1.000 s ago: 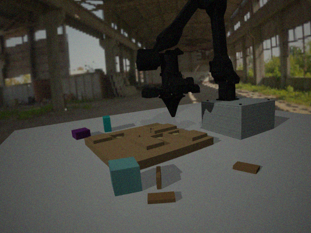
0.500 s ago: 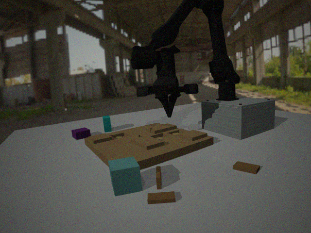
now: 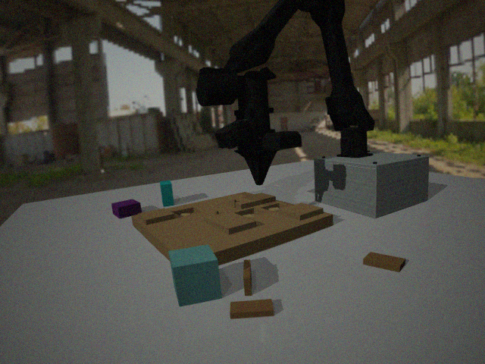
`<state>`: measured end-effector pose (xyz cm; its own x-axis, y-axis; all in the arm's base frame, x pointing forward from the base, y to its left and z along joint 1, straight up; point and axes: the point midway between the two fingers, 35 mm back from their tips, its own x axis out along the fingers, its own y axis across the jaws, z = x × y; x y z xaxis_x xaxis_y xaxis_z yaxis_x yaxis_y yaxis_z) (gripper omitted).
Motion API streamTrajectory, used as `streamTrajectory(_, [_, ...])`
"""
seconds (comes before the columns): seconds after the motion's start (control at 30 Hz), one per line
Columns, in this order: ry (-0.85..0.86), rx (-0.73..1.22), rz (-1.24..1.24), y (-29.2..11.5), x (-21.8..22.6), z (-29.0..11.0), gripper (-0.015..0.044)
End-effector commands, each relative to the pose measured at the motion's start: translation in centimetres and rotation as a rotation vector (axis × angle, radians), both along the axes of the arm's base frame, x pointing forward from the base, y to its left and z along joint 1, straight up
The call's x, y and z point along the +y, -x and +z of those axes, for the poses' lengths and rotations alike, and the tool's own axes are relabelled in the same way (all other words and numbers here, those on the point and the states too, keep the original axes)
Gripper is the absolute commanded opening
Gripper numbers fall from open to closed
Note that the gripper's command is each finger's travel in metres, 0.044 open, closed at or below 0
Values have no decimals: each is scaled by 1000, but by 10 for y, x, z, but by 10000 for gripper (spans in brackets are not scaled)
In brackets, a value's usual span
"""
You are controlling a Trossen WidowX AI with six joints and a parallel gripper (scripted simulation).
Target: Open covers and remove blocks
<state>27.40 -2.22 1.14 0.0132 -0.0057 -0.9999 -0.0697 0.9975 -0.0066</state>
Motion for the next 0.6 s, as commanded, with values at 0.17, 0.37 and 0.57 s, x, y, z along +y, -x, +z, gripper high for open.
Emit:
streamTrajectory(0.17, [-18,-13,-970,-38,34,6,0])
streamTrajectory(0.37, [-24,-14,-1235,-45,43,7,0])
streamTrajectory(0.57, [-30,-15,-1500,-52,53,7,0])
